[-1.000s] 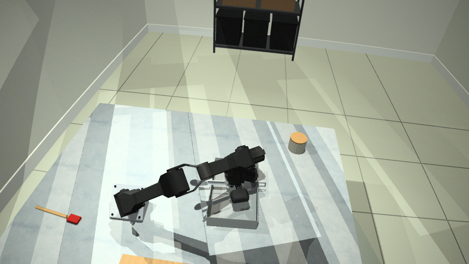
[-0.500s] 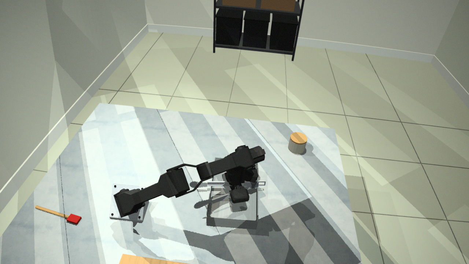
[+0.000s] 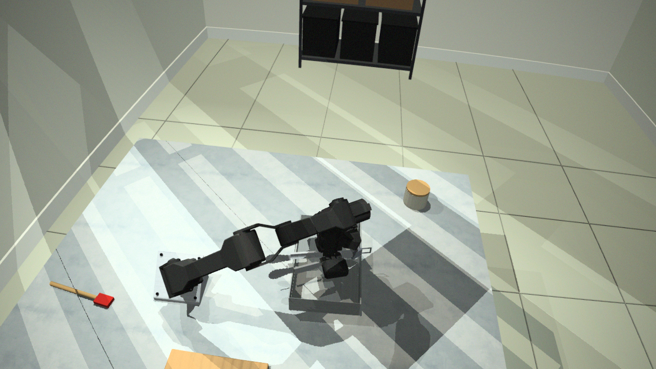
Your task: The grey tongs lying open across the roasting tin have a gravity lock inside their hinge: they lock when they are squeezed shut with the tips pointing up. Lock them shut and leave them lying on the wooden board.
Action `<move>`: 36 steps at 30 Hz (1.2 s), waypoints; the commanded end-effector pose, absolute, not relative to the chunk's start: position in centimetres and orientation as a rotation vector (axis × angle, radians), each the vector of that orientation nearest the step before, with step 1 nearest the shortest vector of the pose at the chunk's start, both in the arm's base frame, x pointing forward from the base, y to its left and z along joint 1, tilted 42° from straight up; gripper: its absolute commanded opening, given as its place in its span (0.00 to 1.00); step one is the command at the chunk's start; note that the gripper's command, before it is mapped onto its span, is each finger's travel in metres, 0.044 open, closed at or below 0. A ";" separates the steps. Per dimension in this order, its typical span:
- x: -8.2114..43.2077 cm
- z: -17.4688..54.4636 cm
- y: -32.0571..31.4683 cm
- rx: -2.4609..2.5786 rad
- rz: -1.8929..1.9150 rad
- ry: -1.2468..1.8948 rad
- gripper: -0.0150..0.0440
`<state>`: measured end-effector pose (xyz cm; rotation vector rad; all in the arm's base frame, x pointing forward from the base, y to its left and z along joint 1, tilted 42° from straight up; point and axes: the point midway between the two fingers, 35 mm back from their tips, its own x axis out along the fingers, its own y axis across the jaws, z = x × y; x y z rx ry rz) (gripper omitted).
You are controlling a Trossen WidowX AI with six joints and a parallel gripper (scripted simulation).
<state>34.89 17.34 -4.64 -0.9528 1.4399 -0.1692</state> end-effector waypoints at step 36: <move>32.4 4.8 25.2 -0.988 -0.113 1.415 0.00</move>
